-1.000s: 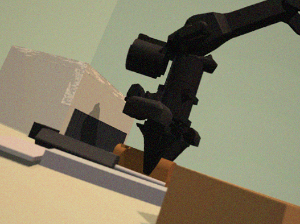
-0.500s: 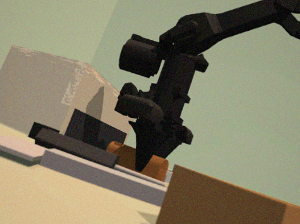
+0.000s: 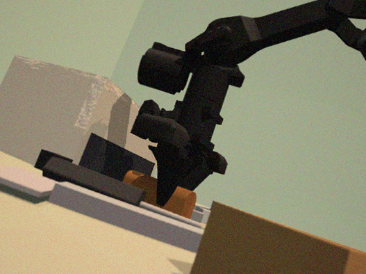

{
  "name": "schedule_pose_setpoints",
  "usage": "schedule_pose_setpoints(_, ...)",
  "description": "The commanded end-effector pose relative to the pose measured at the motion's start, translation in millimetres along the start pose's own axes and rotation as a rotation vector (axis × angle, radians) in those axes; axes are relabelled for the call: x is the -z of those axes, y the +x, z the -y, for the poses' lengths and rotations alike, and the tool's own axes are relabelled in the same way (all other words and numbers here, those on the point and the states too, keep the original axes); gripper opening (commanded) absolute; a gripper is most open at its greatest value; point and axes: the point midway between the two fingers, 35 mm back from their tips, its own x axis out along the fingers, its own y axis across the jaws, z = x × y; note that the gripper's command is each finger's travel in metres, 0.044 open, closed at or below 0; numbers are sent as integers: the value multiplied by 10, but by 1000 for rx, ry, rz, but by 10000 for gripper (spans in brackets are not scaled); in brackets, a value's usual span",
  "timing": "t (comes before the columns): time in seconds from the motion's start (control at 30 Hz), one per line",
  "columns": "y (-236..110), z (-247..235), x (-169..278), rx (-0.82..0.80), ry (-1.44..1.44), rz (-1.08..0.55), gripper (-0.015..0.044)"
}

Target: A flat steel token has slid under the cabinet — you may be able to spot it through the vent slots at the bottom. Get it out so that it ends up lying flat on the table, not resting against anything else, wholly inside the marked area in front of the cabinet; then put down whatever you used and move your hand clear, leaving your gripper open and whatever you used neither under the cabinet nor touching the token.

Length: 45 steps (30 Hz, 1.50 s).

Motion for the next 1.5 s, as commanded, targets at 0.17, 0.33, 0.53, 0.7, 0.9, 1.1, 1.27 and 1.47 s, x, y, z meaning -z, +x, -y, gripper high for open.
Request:
schedule_pose_setpoints(0.17,-6,3,-103,-2,-4,3,0)
schedule_pose_setpoints(0.33,-6,6,-149,-2,-4,4,0)
schedule_pose_setpoints(0.53,-7,11,-205,-2,-4,4,0)
schedule_pose_setpoints(0.7,-1,29,-231,-2,-4,5,0)
schedule_pose_setpoints(0.9,8,125,-236,-1,-4,5,0)
schedule_pose_setpoints(1.1,2,190,-237,0,-4,5,0)
schedule_pose_setpoints(1.27,1,253,-238,0,-4,5,0)
schedule_pose_setpoints(1.47,1,272,-238,1,-4,5,0)
